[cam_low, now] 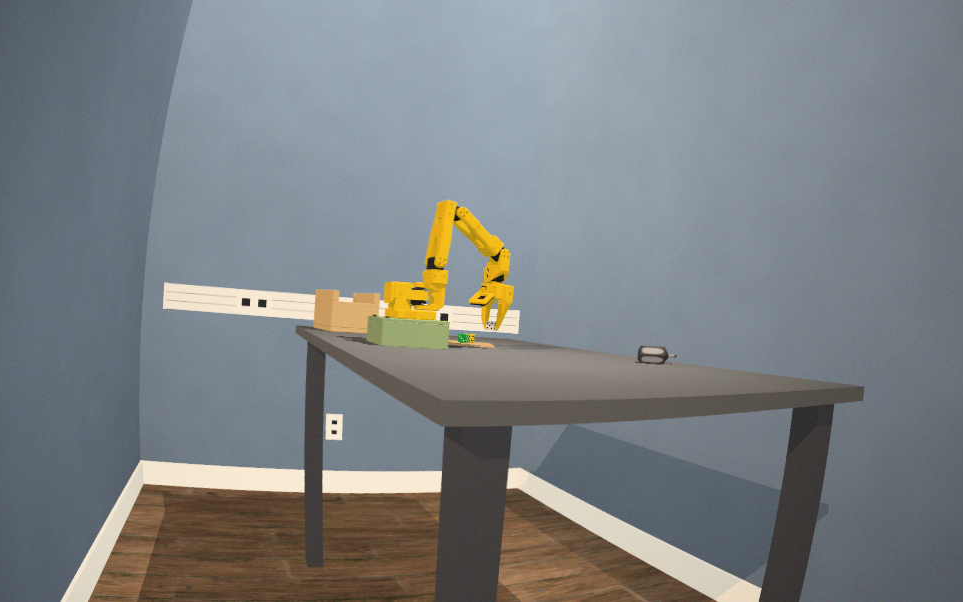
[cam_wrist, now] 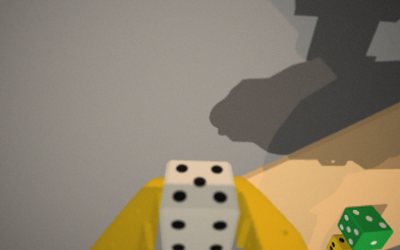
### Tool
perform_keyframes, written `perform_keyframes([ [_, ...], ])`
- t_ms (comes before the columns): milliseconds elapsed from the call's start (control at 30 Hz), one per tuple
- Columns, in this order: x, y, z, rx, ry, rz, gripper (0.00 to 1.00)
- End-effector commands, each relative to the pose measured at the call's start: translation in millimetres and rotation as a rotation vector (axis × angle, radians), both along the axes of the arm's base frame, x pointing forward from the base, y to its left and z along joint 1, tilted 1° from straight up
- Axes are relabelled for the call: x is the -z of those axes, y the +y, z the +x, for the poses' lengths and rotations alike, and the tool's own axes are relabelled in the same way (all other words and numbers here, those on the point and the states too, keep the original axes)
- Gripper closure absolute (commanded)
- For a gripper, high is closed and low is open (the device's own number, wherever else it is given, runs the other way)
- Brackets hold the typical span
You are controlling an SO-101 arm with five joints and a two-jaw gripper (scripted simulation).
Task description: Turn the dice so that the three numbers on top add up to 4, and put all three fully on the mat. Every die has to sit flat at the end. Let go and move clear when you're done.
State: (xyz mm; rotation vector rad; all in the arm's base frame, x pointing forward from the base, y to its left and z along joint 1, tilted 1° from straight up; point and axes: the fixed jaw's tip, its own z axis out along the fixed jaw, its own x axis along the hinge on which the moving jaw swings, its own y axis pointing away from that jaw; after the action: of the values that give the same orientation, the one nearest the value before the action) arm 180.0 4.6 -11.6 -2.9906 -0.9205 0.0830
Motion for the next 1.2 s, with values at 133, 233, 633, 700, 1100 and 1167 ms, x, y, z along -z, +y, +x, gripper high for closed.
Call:
perform_keyframes([
  [133, -1.9, -2.4, -0.9, 0.25, -0.02, -0.008, 1.0],
  [233, -2.0, -2.7, -1.8, 0.374, -0.02, -0.014, 1.0],
  [633, -2.1, -2.8, -5.2, 0.803, -0.021, -0.033, 1.0],
  [700, -2.1, -2.7, -5.9, 0.889, -0.021, -0.037, 1.0],
  [1100, -2.2, -1.0, -9.0, 1.34, -0.021, -0.057, 1.0],
  [1167, -2.2, -0.8, -9.2, 1.377, -0.021, -0.059, 1.0],
])
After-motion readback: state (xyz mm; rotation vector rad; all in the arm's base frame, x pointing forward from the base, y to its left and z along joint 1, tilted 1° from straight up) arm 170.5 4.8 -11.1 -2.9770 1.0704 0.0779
